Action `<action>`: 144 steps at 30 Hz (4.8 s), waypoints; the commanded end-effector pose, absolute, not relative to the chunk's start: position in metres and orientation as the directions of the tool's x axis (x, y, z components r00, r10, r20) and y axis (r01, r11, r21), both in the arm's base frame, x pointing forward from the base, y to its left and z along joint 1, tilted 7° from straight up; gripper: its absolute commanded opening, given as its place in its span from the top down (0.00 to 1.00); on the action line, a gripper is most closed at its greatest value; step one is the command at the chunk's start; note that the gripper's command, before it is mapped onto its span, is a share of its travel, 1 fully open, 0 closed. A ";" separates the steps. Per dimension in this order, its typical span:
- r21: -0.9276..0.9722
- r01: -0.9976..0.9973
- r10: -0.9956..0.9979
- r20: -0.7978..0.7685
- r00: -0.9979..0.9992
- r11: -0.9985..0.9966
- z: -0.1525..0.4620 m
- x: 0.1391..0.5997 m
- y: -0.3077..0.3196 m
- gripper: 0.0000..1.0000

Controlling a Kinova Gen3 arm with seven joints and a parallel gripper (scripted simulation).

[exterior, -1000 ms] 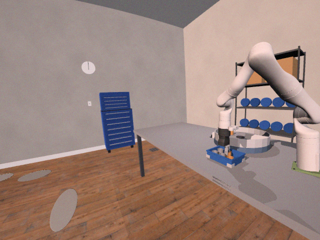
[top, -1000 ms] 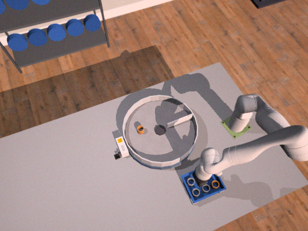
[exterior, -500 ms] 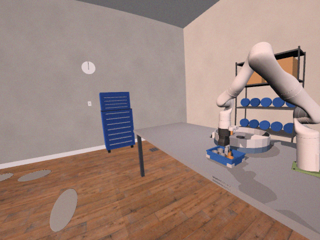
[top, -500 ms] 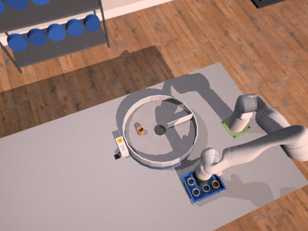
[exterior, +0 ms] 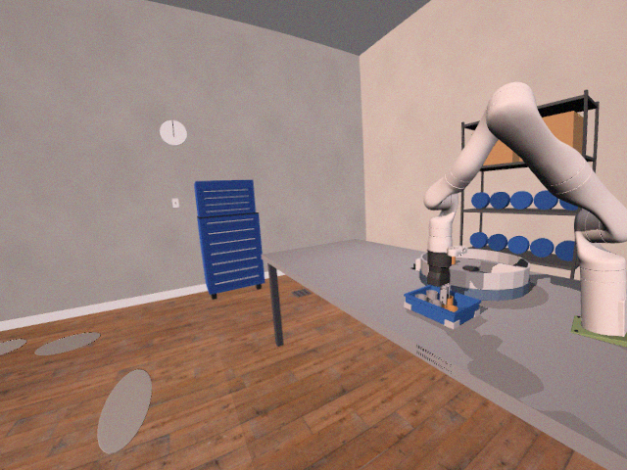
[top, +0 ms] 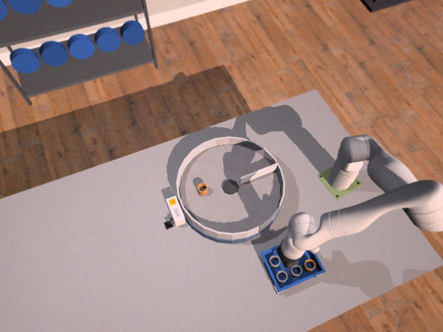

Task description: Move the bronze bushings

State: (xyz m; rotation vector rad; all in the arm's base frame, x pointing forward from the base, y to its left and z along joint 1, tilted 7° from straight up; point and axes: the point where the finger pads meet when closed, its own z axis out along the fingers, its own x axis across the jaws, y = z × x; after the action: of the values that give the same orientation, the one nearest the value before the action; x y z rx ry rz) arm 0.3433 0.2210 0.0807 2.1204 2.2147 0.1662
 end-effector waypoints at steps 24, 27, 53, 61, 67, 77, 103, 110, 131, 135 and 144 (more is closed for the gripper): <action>0.131 0.990 0.999 0.023 -0.050 0.046 0.096 0.343 0.221 1.00; 0.131 0.990 0.999 0.023 -0.050 0.046 0.106 0.342 0.221 1.00; 0.130 0.990 0.999 0.022 -0.050 0.047 0.198 0.329 0.219 1.00; 0.130 0.991 0.999 0.022 -0.044 0.041 0.207 0.329 0.216 1.00; 0.129 0.991 0.999 0.022 -0.043 0.039 0.207 0.329 0.216 1.00; 0.129 0.991 0.999 0.022 -0.043 0.039 0.207 0.329 0.216 1.00; 0.129 0.991 0.999 0.022 -0.042 0.039 0.206 0.328 0.216 1.00; 0.126 0.991 0.999 0.023 -0.039 0.036 0.206 0.327 0.212 1.00; 0.127 0.991 0.999 0.024 -0.039 0.035 0.205 0.328 0.167 1.00; 0.127 0.991 0.999 0.024 -0.039 0.035 0.204 0.329 0.153 1.00; 0.128 0.991 0.999 0.024 -0.038 0.035 0.203 0.330 0.102 1.00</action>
State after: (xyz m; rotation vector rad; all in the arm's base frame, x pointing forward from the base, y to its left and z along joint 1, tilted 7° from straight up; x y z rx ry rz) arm 0.3271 0.1230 0.2016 2.1098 2.2237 0.1554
